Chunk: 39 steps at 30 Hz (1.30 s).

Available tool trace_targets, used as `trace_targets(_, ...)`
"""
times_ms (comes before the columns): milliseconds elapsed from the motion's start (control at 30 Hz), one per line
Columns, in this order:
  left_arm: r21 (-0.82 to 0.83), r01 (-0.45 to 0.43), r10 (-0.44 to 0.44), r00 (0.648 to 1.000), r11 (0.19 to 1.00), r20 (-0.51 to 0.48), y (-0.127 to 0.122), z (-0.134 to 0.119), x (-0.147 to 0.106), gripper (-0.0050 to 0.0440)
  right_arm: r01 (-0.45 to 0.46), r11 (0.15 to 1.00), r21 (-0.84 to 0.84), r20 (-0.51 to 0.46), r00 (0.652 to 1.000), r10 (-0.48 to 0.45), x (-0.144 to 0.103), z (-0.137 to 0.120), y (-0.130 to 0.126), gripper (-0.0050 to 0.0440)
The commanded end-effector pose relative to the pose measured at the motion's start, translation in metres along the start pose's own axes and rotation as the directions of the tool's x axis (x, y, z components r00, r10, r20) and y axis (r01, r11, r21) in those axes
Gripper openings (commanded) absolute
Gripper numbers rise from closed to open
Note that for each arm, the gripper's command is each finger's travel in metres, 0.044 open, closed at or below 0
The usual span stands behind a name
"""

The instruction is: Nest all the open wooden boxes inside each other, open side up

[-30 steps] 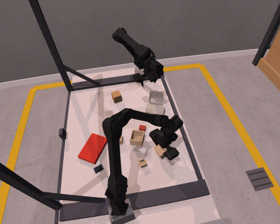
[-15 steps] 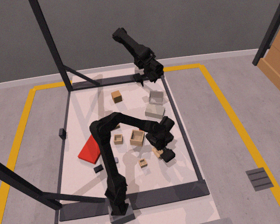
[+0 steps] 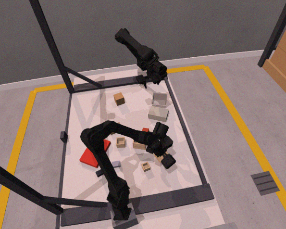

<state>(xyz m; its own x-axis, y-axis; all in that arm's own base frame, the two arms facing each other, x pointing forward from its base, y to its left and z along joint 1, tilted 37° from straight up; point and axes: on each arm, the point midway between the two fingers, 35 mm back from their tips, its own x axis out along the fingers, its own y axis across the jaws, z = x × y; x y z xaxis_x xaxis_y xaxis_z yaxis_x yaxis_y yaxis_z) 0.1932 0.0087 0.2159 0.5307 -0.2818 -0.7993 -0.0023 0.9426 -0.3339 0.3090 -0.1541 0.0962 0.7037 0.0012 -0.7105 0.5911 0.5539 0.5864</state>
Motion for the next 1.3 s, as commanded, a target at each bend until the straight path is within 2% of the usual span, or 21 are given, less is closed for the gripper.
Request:
trace_targets(0,0.008,-0.001,0.001,1.000,1.000,0.013,-0.001,0.001,-0.003,0.0400,-0.008,1.000,-0.008,0.072,0.997,0.009,-0.005,0.000,0.004,-0.0050)
trace_targets(167,0.008,-0.001,0.001,1.000,1.000,0.013,-0.001,0.001,-0.003,0.0400,-0.010,1.000,-0.007,0.125,0.992,0.010,-0.006,-0.003,0.004,-0.0050)
trace_targets(300,0.008,-0.001,0.001,1.000,1.000,0.013,-0.001,0.001,-0.003,0.0400,-0.010,1.000,-0.006,0.221,0.975,0.011,-0.007,-0.009,0.004,-0.0050)
trace_targets(400,0.008,-0.001,0.001,1.000,1.000,0.013,-0.001,0.001,-0.003,0.0400,-0.012,1.000,-0.005,0.242,0.970,0.012,-0.007,-0.011,0.004,-0.0050)
trace_targets(500,0.008,-0.001,0.001,1.000,1.000,0.013,-0.001,0.001,-0.003,0.0400,-0.010,1.000,-0.005,0.315,0.949,0.011,-0.006,-0.016,0.004,-0.0050)
trace_targets(700,0.008,-0.001,0.001,1.000,1.000,0.013,-0.001,0.001,-0.003,0.0400,-0.008,1.000,-0.001,0.360,0.933,0.008,-0.005,-0.020,0.002,-0.0050)
trace_targets(867,0.008,-0.001,0.001,1.000,1.000,0.013,-0.001,0.001,-0.003,0.0400,-0.003,1.000,0.003,0.462,0.887,0.002,-0.002,-0.029,0.000,-0.0050)
trace_targets(967,0.008,-0.001,0.001,1.000,1.000,0.013,-0.001,0.001,-0.003,0.0400,-0.004,1.000,0.002,0.473,0.881,0.003,-0.002,-0.029,0.000,-0.0050)
trace_targets(1067,0.008,-0.001,0.001,1.000,1.000,0.013,-0.001,0.001,-0.003,0.0400,0.010,1.000,0.005,0.528,0.849,-0.012,0.002,-0.037,-0.003,-0.0050)
trace_targets(1133,0.008,-0.001,0.001,1.000,1.000,0.013,-0.001,0.001,-0.003,0.0400,0.010,1.000,0.005,0.528,0.849,-0.012,0.002,-0.037,-0.003,-0.0050)
trace_targets(1200,0.008,-0.001,0.001,1.000,1.000,0.013,-0.001,0.001,-0.003,0.0400,-0.004,1.000,0.003,0.571,0.821,0.002,0.000,-0.037,0.000,-0.0050)
trace_targets(1267,0.008,-0.001,0.001,1.000,1.000,0.013,-0.001,0.001,-0.003,0.0400,-0.005,1.000,0.003,0.578,0.816,0.002,0.000,-0.038,0.000,-0.0050)
